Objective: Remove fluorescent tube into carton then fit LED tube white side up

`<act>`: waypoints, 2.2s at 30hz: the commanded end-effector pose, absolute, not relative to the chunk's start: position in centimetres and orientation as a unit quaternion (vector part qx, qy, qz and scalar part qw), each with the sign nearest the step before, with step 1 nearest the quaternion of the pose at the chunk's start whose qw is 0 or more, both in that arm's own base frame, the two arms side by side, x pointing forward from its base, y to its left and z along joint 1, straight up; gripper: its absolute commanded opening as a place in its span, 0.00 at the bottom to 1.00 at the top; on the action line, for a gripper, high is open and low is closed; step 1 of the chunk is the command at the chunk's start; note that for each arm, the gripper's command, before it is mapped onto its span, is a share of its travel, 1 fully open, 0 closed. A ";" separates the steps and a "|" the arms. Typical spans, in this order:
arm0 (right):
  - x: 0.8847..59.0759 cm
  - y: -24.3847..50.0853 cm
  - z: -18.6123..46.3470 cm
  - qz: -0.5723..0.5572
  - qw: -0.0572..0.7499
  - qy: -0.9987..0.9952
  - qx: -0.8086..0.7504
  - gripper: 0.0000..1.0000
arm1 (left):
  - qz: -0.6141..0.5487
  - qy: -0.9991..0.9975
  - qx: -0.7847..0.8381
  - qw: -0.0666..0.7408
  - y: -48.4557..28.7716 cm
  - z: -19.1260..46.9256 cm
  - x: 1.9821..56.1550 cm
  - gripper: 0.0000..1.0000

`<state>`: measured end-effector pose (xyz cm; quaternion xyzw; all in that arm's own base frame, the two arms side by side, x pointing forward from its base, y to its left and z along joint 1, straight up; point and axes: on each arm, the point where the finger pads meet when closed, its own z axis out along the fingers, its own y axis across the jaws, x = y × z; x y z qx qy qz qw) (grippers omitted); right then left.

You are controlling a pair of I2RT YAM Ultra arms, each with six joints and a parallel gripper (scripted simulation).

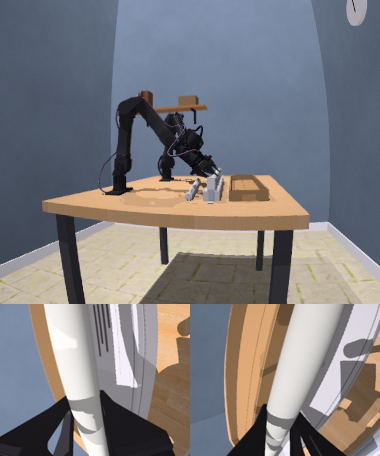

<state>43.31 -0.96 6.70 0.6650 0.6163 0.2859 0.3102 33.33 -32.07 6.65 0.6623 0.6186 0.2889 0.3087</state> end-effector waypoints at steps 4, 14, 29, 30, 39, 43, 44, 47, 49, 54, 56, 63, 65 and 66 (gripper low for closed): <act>44.7 -1.3 9.6 0.307 0.339 0.605 0.652 0.11 | 0.284 0.618 0.660 0.319 -32.6 7.8 33.2 0.11; 43.9 -1.2 7.3 0.280 0.305 0.621 0.666 0.11 | 0.273 0.629 0.665 0.295 -32.2 6.7 33.6 0.11; 43.6 -1.3 7.1 0.250 0.266 0.630 0.686 0.11 | 0.241 0.642 0.681 0.257 -32.1 6.4 33.2 0.11; 43.5 -1.4 6.4 0.241 0.257 0.632 0.691 0.11 | 0.237 0.643 0.683 0.253 -32.1 6.4 33.2 0.11; 43.5 -0.9 6.9 0.221 0.233 0.643 0.695 0.11 | 0.212 0.652 0.691 0.229 -32.1 6.6 33.2 0.11; 43.5 -1.2 7.0 0.207 0.218 0.645 0.703 0.11 | 0.196 0.657 0.696 0.213 -32.1 6.7 33.2 0.11; 43.5 -1.4 7.0 0.203 0.215 0.645 0.705 0.11 | 0.193 0.659 0.697 0.209 -32.1 6.7 33.2 0.11; 43.6 -1.3 7.1 0.194 0.204 0.648 0.708 0.11 | 0.182 0.662 0.699 0.199 -32.1 6.8 33.2 0.11; 43.6 -1.1 7.2 0.188 0.197 0.650 0.710 0.11 | 0.175 0.664 0.701 0.192 -32.1 6.9 33.2 0.11; 44.6 -1.2 8.4 0.197 0.211 0.650 0.703 0.11 | 0.177 0.667 0.695 0.202 -32.5 7.4 34.1 0.11; 43.8 -0.9 7.4 0.177 0.183 0.657 0.710 0.11 | 0.162 0.668 0.704 0.180 -32.2 7.0 33.4 0.11; 44.0 -1.1 7.7 0.157 0.162 0.660 0.716 0.11 | 0.139 0.672 0.710 0.156 -32.2 7.1 33.4 0.11; 44.1 -1.2 7.8 0.154 0.159 0.660 0.718 0.11 | 0.136 0.669 0.715 0.152 -32.3 7.2 33.5 0.11; 44.0 -1.4 7.7 0.150 0.155 0.659 0.720 0.11 | 0.132 0.669 0.716 0.148 -32.3 7.2 33.5 0.11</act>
